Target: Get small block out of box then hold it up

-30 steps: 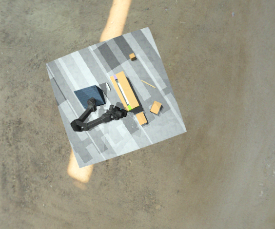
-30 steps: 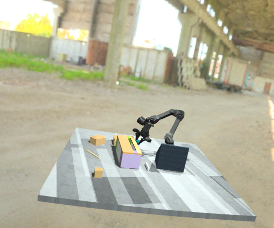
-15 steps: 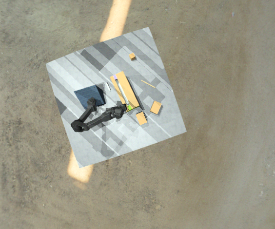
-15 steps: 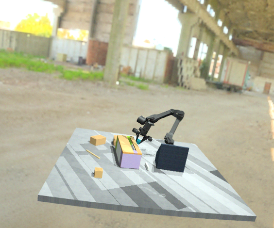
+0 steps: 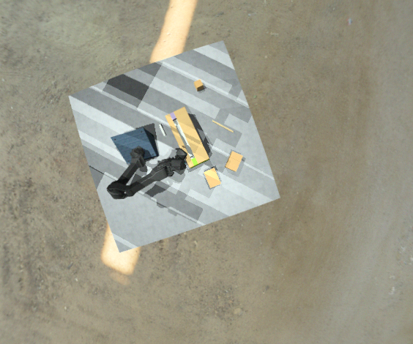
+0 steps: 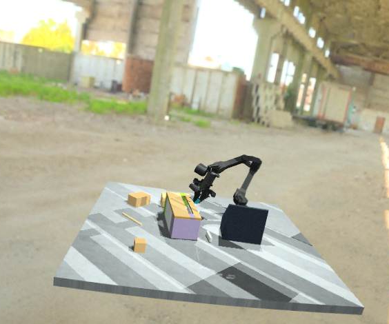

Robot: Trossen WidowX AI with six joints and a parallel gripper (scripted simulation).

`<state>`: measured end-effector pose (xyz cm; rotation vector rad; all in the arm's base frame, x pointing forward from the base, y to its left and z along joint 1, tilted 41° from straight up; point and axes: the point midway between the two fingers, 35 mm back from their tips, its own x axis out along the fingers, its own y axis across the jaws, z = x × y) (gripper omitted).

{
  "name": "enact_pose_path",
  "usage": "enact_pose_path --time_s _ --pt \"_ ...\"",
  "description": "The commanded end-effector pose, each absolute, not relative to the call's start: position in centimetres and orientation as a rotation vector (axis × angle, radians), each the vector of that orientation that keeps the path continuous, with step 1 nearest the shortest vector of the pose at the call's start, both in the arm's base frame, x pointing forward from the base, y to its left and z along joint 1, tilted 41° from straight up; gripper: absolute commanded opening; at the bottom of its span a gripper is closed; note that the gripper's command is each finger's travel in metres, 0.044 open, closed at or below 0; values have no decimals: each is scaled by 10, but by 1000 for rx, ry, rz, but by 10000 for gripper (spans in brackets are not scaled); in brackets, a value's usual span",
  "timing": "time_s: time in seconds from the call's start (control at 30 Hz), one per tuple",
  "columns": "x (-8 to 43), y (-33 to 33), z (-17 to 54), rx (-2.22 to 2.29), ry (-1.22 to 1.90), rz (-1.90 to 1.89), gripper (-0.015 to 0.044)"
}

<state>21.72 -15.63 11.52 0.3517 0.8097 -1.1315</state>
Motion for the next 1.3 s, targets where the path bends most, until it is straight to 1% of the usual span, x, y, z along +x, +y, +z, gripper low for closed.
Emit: enact_pose_path --time_s 0.0,0.63,1.27 --pt "217 -152 116 197 900 -1059 0" --pt "217 -136 119 -484 1246 -676 0" --pt "217 -120 125 -1162 1490 -201 0"
